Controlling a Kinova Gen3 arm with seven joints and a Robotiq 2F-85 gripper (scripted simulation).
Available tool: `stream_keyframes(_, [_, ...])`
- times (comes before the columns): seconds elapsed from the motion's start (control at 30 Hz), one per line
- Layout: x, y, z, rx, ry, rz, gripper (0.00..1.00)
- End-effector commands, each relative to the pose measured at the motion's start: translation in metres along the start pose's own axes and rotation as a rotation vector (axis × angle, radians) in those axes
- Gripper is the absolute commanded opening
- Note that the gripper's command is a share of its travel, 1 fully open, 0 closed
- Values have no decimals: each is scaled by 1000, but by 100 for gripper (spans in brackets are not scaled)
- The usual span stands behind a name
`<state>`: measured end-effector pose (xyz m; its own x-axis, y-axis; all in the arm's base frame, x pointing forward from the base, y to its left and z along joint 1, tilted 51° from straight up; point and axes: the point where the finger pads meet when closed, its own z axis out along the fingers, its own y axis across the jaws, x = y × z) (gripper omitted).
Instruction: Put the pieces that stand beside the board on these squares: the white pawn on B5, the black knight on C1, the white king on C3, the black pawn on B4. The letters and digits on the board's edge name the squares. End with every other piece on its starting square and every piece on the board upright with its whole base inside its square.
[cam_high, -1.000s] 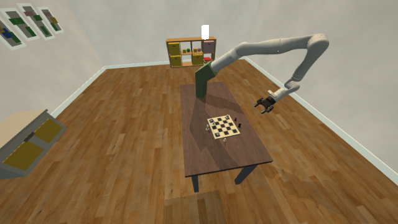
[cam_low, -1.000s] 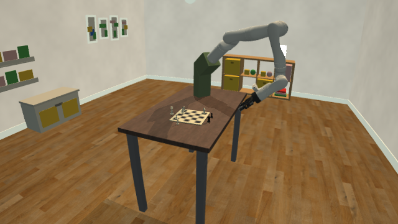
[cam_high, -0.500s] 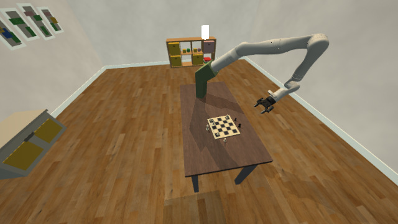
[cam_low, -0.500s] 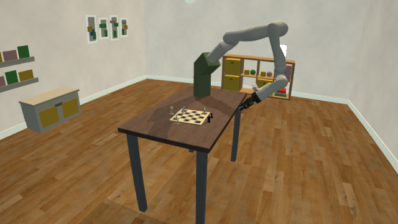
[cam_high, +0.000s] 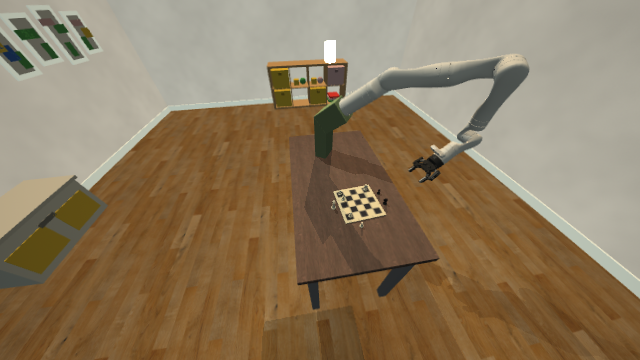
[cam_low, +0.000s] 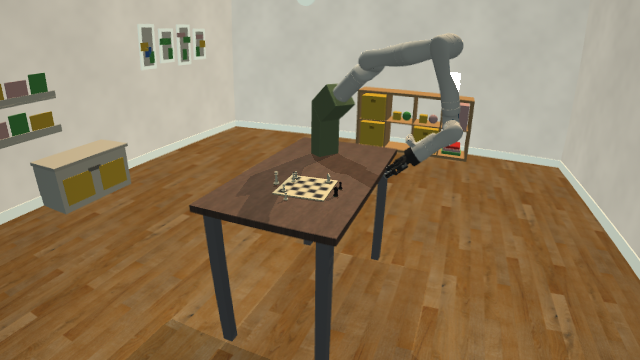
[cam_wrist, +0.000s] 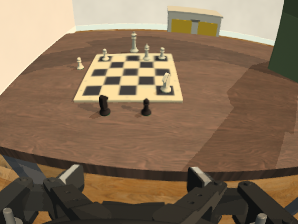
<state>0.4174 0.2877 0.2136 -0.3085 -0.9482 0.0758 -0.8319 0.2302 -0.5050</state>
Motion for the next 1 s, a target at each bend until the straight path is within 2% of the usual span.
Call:
stream_keyframes(0.0, [2, 0, 2, 6, 7, 1, 100])
stream_keyframes(0.47, [5, 0, 0, 6, 7, 1, 100])
stream_keyframes(0.6, [17, -1, -10, 6, 7, 1, 100])
stream_keyframes(0.8, [47, -3, -36, 6, 7, 1, 100])
stream_keyframes(0.87, [47, -3, -36, 6, 7, 1, 100])
stream_keyframes(0.97, [60, -3, -47, 5, 7, 1, 100])
